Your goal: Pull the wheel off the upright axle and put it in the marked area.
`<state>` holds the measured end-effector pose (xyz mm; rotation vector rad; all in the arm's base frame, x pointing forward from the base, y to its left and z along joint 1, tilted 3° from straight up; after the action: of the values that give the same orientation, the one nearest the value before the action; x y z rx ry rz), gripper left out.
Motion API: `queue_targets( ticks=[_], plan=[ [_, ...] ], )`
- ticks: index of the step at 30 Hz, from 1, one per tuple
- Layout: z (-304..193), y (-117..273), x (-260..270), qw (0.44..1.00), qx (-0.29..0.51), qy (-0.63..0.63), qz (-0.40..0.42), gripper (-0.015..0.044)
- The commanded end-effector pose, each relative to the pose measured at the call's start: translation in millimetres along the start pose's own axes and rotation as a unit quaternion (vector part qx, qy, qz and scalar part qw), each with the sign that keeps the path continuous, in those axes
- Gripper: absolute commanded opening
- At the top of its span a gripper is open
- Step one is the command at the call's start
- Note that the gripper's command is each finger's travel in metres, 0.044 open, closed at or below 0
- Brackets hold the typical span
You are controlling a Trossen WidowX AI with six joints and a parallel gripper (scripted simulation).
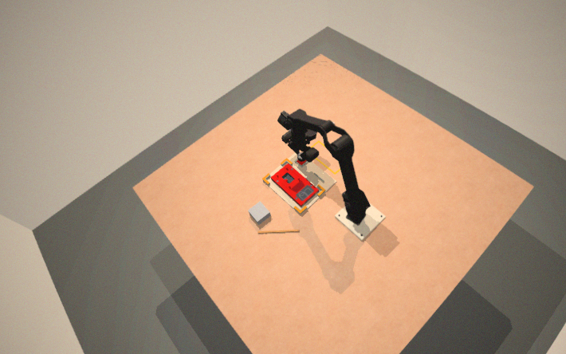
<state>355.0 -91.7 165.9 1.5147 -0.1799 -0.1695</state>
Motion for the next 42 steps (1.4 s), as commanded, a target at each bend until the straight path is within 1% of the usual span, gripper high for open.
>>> queue_targets(
  ticks=[1,25,38,39,42],
  plan=[
    [-0.9,18.8,-3.4,1.0,-0.001,0.001,0.011,0.0],
    [-1.0,27.0,-3.9,1.0,-0.001,0.002,0.012,0.0],
    [-1.5,61.6,-5.7,1.0,-0.001,0.002,0.012,0.0],
    [-0.7,53.1,-5.4,1.0,0.0,0.004,0.01,0.0],
    [9.3,53.9,-9.0,1.0,-0.001,0.004,0.01,0.0]
  ],
)
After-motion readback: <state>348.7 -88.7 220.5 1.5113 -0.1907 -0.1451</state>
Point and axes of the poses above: the point midway between the two fingers, 35 mm back from their tips, its own y axis back along the fingers, its own x axis across the jaws, z = x × y, the point moved 8 cm from there along y, back along the fingers, and after that the axes turned 2 degrees about -y, right-handed, at the moved point
